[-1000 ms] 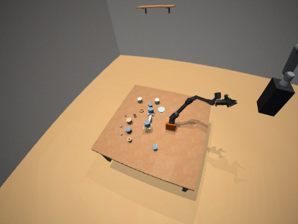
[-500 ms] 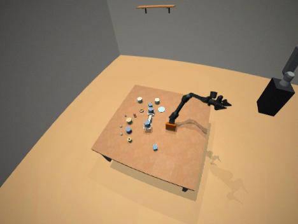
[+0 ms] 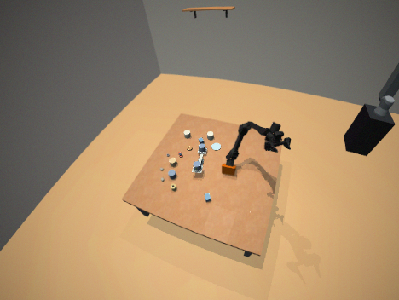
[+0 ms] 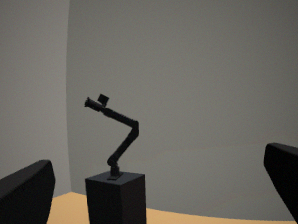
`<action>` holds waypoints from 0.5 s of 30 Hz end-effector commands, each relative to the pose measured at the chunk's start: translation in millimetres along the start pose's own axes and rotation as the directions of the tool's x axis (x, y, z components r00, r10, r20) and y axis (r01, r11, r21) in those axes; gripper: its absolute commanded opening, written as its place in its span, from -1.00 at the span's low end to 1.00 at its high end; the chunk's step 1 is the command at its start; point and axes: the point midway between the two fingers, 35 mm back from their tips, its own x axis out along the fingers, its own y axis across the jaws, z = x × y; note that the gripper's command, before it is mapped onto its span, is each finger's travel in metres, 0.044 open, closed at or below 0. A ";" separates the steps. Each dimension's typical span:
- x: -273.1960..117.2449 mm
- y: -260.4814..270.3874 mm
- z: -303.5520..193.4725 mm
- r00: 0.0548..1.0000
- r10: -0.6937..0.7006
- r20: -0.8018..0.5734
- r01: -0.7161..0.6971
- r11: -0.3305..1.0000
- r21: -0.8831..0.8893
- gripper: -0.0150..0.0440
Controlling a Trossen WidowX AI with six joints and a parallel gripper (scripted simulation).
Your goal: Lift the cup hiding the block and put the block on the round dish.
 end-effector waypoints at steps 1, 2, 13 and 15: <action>-5.6 -48.6 -3.5 0.991 -0.127 -0.039 0.128 0.991 0.030 1.00; -7.7 -61.0 -4.0 0.986 -0.160 -0.047 0.162 0.986 0.037 1.00; -50.0 -189.3 -17.6 0.859 -0.488 -0.156 0.505 0.858 0.095 1.00; -61.5 -210.6 -21.7 0.822 -0.540 -0.179 0.561 0.821 0.101 1.00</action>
